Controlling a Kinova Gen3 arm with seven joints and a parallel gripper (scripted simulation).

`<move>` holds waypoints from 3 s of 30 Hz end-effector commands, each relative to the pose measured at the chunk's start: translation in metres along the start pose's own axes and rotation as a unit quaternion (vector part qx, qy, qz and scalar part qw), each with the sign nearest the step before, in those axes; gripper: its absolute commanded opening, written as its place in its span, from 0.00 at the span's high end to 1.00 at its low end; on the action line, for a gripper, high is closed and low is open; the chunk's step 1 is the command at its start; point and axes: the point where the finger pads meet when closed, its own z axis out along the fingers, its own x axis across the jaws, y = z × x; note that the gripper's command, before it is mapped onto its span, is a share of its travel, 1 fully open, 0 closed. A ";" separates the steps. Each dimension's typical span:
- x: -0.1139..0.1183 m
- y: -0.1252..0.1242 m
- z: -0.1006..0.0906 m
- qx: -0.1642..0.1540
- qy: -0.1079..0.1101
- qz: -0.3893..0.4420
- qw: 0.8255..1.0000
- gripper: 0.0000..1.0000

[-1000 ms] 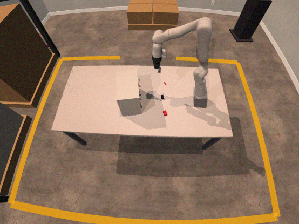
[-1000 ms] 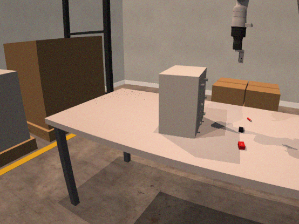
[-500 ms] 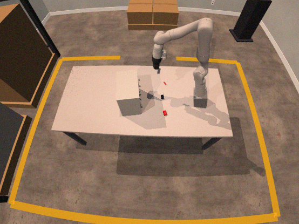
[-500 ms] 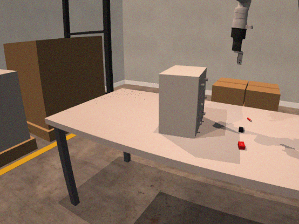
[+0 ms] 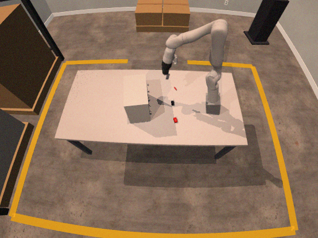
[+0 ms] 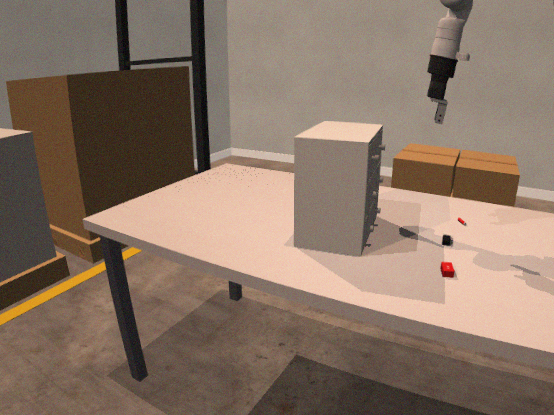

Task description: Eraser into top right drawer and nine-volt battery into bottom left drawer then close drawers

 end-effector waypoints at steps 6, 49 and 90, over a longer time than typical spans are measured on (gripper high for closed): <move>-0.001 0.003 0.008 -0.025 -0.002 0.000 1.000 0.00; -0.002 0.024 0.056 -0.153 -0.003 0.001 0.988 0.00; -0.002 0.031 0.072 -0.195 -0.003 0.001 0.981 0.00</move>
